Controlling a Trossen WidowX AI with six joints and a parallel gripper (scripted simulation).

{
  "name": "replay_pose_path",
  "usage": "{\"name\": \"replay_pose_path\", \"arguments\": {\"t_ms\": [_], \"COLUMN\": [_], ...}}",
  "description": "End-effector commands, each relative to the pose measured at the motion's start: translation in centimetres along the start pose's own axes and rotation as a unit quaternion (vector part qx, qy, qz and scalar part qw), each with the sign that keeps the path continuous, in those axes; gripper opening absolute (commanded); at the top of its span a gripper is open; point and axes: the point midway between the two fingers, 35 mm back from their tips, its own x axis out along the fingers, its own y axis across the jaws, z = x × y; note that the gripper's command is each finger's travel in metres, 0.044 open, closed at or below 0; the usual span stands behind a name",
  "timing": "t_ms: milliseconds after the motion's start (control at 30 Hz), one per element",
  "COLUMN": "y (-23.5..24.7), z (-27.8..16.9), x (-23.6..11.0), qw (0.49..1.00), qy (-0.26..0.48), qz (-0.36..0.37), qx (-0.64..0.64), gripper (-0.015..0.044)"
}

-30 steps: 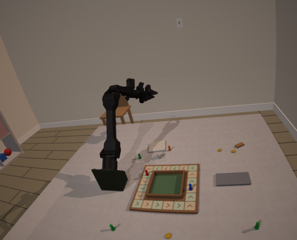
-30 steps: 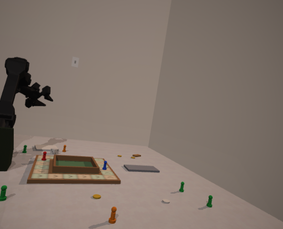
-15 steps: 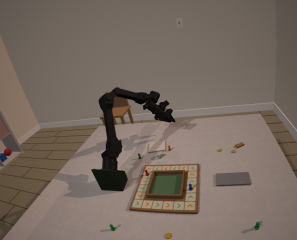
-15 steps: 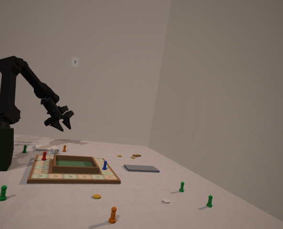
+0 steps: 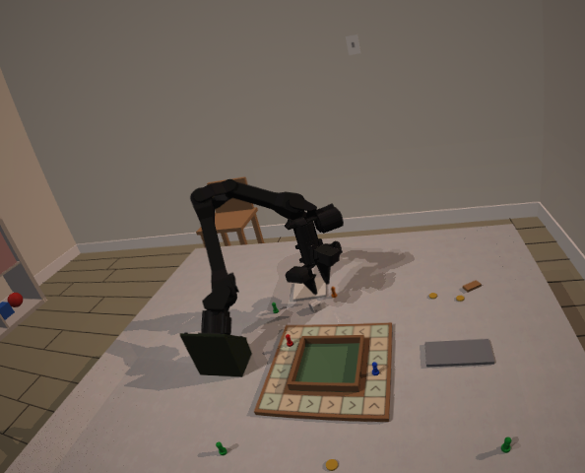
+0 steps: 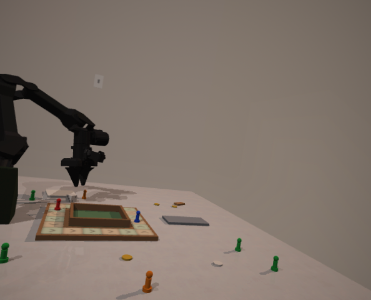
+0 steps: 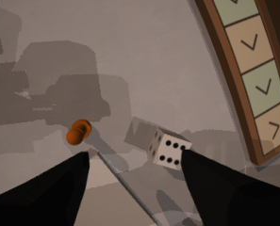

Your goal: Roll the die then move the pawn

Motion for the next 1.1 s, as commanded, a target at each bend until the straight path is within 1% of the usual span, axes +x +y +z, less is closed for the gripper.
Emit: {"name": "replay_pose_path", "arguments": {"t_ms": [0,400,600,1067], "y": [-3.2,-3.6,-3.5,-3.3], "z": [-0.8,-0.4,-0.7,-0.9], "x": [-0.5,-0.4,1.4,3.2], "qw": [0.98,0.98,0.98,0.98], "qy": [0.072,0.072,0.073,0.073], "qz": [0.017,0.017,0.017,0.017], "qx": [0.185,0.185,0.185,0.185], "gripper": [0.0275,0.0275,0.0275,0.0275]}}
